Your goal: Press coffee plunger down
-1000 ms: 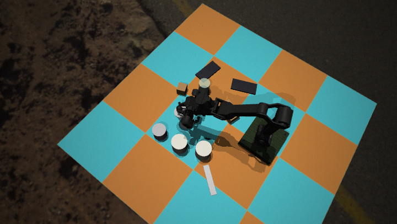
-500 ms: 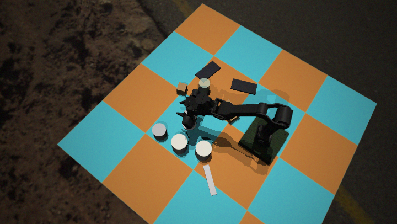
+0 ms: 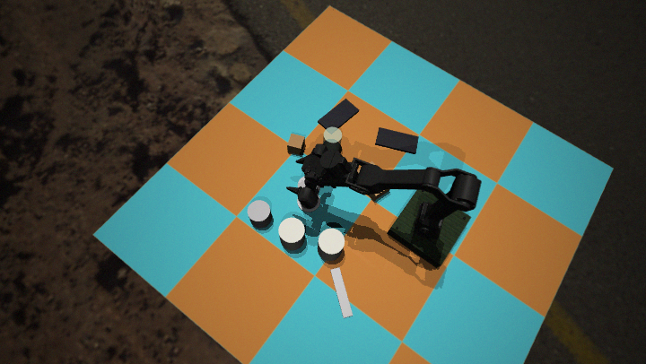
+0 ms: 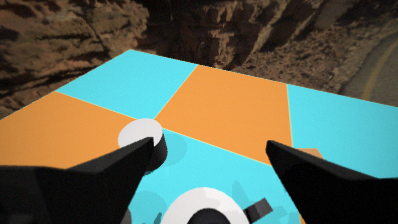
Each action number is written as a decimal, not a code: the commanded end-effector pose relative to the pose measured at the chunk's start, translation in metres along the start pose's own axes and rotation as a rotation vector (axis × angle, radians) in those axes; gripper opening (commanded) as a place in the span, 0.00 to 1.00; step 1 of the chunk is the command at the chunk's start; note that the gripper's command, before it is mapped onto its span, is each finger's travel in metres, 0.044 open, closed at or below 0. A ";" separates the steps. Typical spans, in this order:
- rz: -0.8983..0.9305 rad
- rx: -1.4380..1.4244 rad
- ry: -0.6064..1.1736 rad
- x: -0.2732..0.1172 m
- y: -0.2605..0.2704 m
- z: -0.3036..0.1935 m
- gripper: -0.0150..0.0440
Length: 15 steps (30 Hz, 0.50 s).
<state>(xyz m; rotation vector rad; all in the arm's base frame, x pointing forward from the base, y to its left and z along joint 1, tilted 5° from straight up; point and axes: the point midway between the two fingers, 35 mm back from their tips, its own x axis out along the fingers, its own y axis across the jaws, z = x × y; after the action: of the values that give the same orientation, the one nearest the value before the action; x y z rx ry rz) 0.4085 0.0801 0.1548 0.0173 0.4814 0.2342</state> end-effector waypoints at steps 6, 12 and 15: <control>0.005 -0.001 0.004 -0.059 0.001 0.033 1.00; 0.007 0.001 0.008 -0.076 0.001 0.036 1.00; 0.007 0.001 0.008 -0.076 0.001 0.035 1.00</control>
<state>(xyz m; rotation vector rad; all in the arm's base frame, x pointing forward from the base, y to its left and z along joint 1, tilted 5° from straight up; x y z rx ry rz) 0.3610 0.0652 0.2242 0.0222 0.4782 0.2365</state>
